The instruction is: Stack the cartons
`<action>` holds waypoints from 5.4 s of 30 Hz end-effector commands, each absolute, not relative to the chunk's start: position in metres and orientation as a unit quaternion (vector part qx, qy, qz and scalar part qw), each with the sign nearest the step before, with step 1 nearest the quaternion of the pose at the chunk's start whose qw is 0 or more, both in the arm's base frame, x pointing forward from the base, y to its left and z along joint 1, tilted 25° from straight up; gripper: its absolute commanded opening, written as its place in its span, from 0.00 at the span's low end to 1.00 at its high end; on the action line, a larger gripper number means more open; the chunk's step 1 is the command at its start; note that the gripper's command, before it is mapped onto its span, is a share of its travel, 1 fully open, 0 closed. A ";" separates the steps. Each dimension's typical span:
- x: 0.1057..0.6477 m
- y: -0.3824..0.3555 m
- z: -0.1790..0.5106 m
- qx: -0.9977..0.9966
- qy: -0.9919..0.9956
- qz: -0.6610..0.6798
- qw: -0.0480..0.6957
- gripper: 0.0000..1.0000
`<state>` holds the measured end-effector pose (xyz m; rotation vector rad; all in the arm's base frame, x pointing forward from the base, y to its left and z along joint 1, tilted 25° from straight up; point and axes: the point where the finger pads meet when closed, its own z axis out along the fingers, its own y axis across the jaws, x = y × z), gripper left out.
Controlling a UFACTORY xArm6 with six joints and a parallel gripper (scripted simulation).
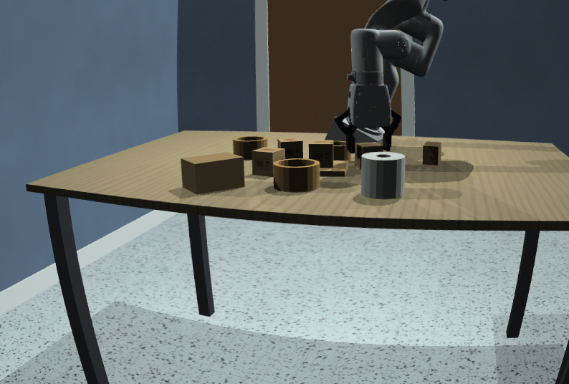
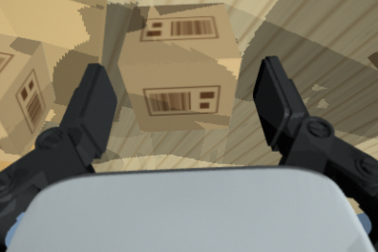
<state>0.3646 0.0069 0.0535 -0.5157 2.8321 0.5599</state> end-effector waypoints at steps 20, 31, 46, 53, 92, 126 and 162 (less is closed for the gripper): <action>0.366 0.009 0.046 -0.175 0.961 0.188 0.105 1.00; 0.366 0.009 0.046 -0.175 0.961 0.188 0.105 1.00; 0.366 0.009 0.046 -0.175 0.961 0.188 0.105 0.00; 0.366 0.009 0.046 -0.175 0.961 0.188 0.105 0.00; 0.390 -0.118 0.131 -0.175 0.961 0.188 0.105 0.00; 0.405 -0.119 0.070 -0.175 0.961 0.188 0.105 0.00; 0.405 -0.119 0.070 -0.175 0.961 0.188 0.105 1.00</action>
